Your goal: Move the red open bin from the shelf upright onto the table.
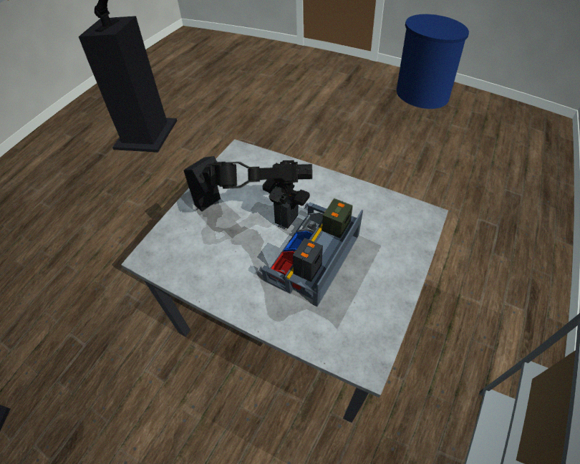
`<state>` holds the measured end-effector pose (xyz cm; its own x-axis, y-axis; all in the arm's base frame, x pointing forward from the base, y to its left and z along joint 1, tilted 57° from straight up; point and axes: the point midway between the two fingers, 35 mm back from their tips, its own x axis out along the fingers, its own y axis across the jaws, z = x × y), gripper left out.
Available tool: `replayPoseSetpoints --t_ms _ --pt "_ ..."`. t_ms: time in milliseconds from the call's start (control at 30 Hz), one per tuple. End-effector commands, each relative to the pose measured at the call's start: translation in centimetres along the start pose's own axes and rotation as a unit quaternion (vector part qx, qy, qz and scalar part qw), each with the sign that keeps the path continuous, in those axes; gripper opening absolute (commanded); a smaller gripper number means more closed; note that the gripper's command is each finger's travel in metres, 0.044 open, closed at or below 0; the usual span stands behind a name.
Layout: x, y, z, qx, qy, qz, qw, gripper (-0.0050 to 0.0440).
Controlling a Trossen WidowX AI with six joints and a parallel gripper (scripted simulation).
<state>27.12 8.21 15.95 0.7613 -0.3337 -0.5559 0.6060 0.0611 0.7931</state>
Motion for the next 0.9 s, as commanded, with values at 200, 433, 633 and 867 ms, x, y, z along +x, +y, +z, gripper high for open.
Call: replayPoseSetpoints --t_ms 200,433,633,867 --pt "-0.8 0.63 -0.21 0.007 0.014 0.012 1.0 0.0" --pt "-0.8 0.63 -0.21 0.007 0.014 0.012 1.0 0.0" --pt "-0.8 0.63 -0.21 0.007 0.014 0.012 1.0 0.0" --pt "-0.51 0.51 -0.06 0.007 0.008 0.008 1.0 0.0"
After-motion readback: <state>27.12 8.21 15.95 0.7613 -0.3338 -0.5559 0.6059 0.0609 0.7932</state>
